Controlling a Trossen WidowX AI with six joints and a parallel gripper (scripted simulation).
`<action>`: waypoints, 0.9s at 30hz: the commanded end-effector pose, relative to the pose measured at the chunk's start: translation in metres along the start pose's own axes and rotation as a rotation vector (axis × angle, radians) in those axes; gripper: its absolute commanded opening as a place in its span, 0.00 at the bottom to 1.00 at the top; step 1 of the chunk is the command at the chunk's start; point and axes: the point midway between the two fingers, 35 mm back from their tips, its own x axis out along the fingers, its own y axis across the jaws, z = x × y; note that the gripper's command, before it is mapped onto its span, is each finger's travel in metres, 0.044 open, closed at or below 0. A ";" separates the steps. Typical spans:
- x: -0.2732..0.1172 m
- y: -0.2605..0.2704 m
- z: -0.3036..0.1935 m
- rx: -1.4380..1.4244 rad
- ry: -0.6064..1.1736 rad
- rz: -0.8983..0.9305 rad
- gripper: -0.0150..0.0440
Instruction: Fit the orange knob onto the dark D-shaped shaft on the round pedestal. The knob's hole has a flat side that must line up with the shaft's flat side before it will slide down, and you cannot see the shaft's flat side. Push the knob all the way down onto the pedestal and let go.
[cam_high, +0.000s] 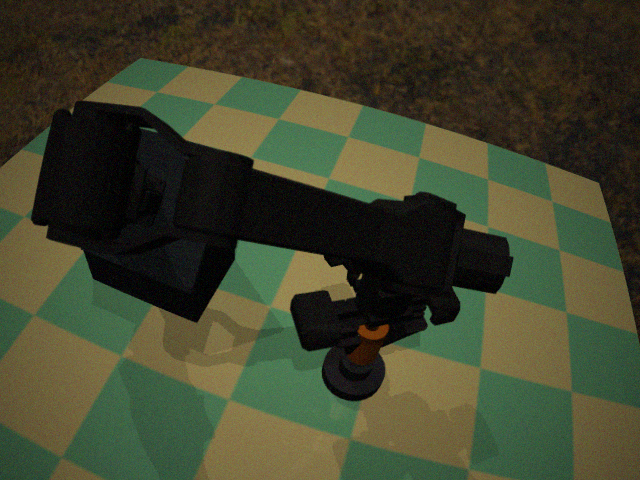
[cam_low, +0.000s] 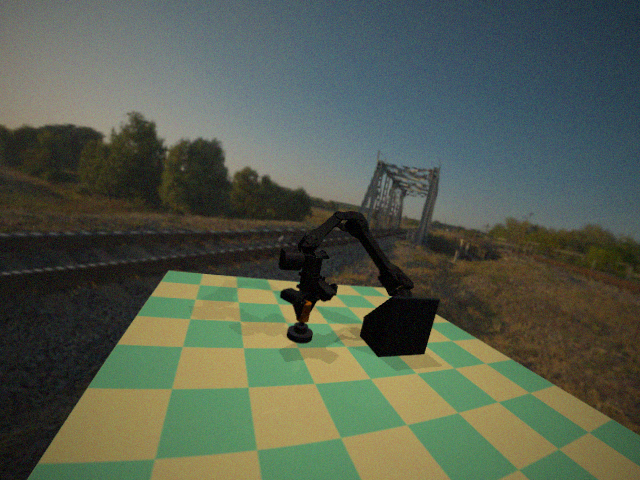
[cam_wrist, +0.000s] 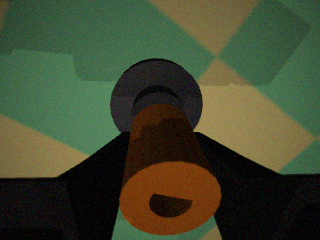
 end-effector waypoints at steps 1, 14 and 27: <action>0.000 0.000 0.002 -0.007 0.000 -0.002 0.25; 0.002 0.001 0.000 -0.007 0.000 -0.002 0.25; 0.002 0.001 0.002 -0.007 0.000 -0.002 0.25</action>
